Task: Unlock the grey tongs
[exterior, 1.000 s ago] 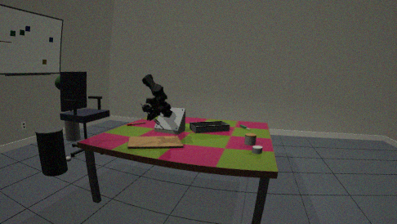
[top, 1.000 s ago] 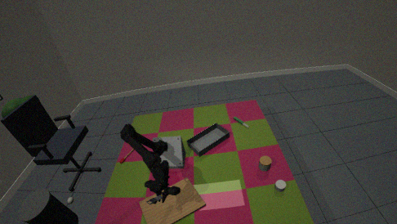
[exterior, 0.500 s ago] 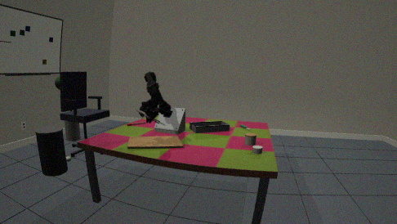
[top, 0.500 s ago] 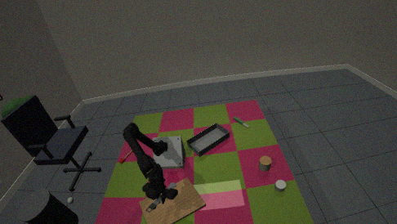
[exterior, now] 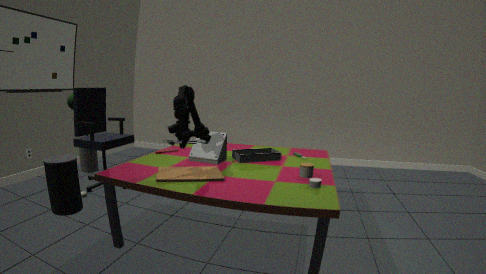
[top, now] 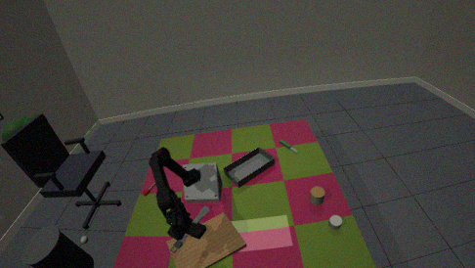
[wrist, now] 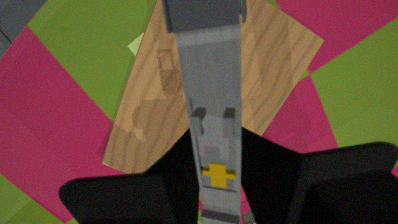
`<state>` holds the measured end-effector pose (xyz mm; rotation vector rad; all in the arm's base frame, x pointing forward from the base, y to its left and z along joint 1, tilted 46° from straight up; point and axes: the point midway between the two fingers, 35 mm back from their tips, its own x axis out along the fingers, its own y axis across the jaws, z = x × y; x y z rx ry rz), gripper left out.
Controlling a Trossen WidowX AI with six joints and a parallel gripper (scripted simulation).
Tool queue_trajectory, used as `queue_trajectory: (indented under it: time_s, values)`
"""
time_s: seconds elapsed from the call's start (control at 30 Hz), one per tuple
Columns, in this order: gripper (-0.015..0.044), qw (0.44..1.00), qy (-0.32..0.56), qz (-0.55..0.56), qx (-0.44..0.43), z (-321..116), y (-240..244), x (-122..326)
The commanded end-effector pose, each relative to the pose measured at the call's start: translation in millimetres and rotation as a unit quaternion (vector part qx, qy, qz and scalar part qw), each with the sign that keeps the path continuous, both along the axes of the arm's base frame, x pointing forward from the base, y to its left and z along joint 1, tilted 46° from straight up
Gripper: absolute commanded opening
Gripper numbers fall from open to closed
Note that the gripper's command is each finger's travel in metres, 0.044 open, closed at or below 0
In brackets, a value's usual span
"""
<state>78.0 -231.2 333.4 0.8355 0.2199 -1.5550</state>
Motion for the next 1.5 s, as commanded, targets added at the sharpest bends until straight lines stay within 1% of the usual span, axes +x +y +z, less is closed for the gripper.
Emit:
queue_trajectory:
  time_s: [0.0, 0.47, 1.47]
  values:
    - [-0.0150, 0.999, -0.022, -0.010, 0.040, -1.3, 8.0, -3.8]
    - [-0.0150, 0.999, -0.022, -0.010, 0.040, -2.8, 5.8, -3.2]
    - [-0.0150, 0.999, -0.021, -0.010, 0.040, -32.5, -32.4, 5.0]
